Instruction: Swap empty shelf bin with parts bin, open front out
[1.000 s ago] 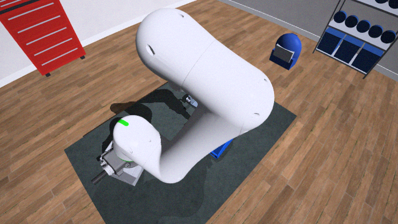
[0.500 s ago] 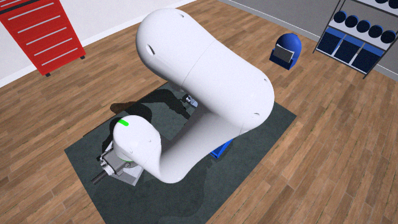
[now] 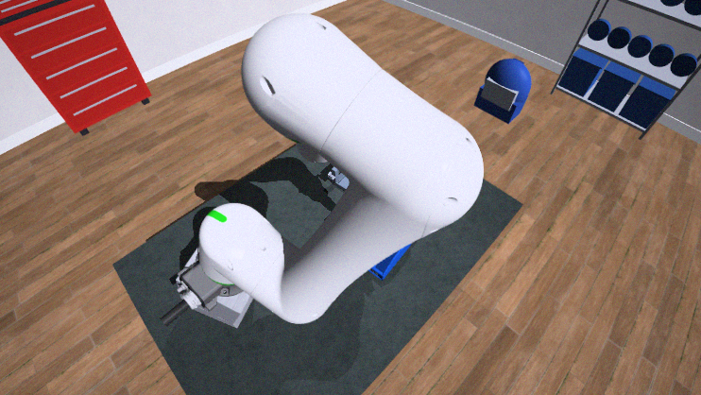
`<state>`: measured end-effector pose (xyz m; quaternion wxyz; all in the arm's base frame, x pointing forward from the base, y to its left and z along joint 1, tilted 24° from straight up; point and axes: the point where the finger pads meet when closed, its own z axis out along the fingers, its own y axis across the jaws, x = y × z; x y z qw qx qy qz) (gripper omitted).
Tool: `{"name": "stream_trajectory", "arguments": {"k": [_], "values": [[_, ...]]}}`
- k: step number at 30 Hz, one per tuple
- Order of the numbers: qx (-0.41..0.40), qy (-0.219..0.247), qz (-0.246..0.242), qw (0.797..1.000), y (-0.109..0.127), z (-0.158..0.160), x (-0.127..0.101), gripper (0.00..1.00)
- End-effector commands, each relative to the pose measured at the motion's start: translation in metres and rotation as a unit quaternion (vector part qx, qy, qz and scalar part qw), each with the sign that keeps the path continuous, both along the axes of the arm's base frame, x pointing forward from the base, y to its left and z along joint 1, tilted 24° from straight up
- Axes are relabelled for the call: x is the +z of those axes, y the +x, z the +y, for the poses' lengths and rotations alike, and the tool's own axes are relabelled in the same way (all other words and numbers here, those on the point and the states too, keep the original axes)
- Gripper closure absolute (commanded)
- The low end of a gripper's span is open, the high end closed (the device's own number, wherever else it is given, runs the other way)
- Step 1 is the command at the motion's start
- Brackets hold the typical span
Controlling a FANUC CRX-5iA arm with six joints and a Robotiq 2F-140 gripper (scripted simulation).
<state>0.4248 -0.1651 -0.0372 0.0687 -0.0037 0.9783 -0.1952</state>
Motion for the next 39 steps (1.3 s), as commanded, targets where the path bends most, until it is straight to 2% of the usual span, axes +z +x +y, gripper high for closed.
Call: {"name": "stream_trajectory", "arguments": {"k": [1,27,39], "values": [[0.0,0.0,-0.001,1.0,0.001,0.0,0.0,0.76],[0.0,0.0,-0.001,1.0,0.005,-0.013,-0.031,0.76],[0.0,0.0,-0.001,1.0,0.006,-0.015,-0.036,0.76]]}}
